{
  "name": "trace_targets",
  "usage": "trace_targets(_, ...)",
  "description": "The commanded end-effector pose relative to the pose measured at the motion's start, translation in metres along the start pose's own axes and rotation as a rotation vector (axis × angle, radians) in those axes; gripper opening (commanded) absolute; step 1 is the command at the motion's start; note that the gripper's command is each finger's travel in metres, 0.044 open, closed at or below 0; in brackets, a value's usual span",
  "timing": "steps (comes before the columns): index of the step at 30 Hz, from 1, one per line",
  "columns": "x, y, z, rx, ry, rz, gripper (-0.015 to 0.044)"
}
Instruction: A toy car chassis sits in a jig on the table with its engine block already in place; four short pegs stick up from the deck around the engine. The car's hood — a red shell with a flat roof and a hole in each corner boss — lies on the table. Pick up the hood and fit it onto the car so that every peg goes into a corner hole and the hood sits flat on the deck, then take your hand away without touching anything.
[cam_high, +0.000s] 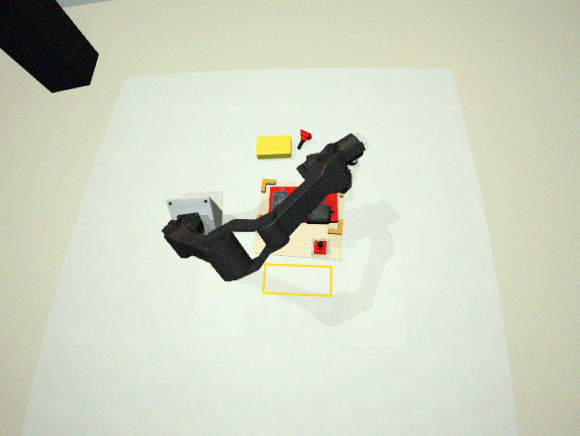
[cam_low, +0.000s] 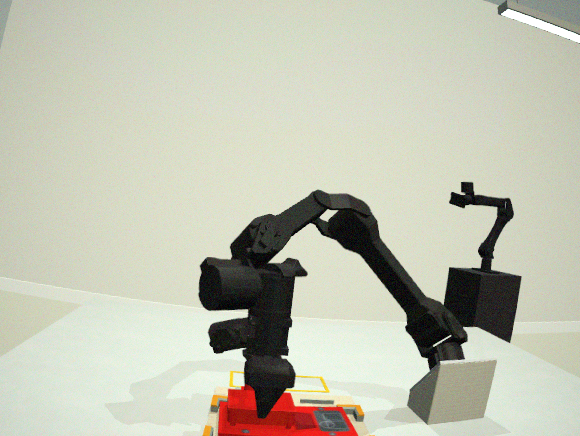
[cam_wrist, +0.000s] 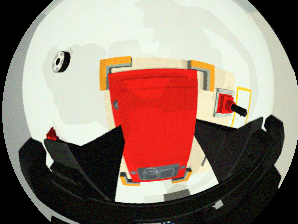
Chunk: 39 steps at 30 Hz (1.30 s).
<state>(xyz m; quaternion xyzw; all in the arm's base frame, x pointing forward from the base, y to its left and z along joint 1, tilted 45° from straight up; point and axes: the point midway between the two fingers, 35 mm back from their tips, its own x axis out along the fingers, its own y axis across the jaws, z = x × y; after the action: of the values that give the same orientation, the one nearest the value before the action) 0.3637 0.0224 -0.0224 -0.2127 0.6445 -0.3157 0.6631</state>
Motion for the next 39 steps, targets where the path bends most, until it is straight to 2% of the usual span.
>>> trace_targets(1,0.002,0.000,0.000,-0.002,0.000,-0.002,0.0000)
trace_targets(14,0.003,0.000,0.000,0.000,0.000,0.000,0.0000)
trace_targets(31,0.004,0.000,0.000,0.001,0.000,0.000,0.0440)
trace_targets(35,0.002,0.000,0.000,0.001,0.001,0.000,0.0440)
trace_targets(39,-0.020,0.001,0.002,0.000,0.004,0.000,0.0440)
